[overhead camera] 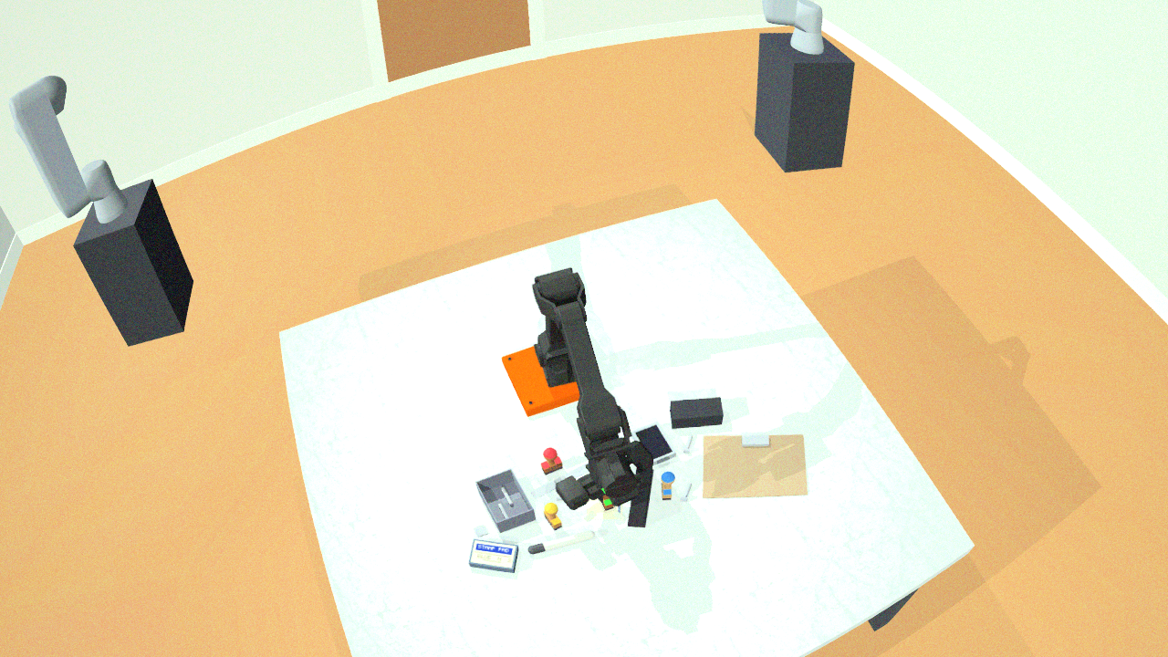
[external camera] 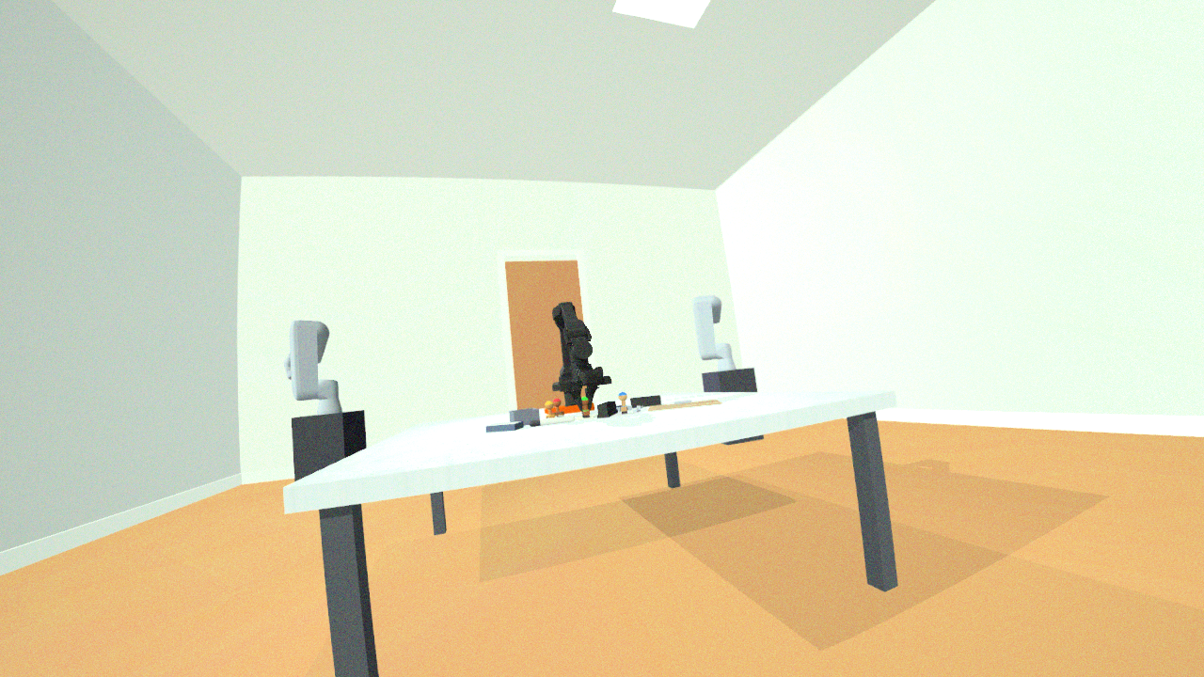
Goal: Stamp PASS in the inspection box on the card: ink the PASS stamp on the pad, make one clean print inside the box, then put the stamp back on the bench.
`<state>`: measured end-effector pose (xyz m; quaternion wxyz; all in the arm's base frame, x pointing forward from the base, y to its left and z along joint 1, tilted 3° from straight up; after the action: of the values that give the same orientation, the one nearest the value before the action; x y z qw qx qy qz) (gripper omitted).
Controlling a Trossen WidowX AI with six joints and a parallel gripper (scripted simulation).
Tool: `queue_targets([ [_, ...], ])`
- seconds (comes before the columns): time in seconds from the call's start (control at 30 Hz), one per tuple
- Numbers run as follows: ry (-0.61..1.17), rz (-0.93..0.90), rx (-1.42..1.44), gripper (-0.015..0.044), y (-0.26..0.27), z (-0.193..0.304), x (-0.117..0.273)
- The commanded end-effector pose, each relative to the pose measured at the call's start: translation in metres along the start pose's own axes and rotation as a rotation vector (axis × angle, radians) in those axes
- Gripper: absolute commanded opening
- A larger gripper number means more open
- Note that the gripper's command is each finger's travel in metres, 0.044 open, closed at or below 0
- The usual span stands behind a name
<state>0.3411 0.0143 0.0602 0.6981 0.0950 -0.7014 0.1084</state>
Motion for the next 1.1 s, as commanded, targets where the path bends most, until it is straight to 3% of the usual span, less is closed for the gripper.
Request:
queue_targets([
  [0.0,0.000,-0.002,0.003,0.0000,0.000,0.000,0.001],
  [1.07,0.000,-0.002,0.003,0.0000,0.000,-0.002,0.033],
])
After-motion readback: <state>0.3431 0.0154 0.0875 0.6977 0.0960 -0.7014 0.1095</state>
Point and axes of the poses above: the point midway between the two fingers, 35 mm back from their tips, its own x axis back along the fingers, its own y axis across the jaws, z = x × y, the point moved 3 cm from there along x, back along the fingers, and after that the axes turned 2 degrees about -x, right-handed, at the moved point
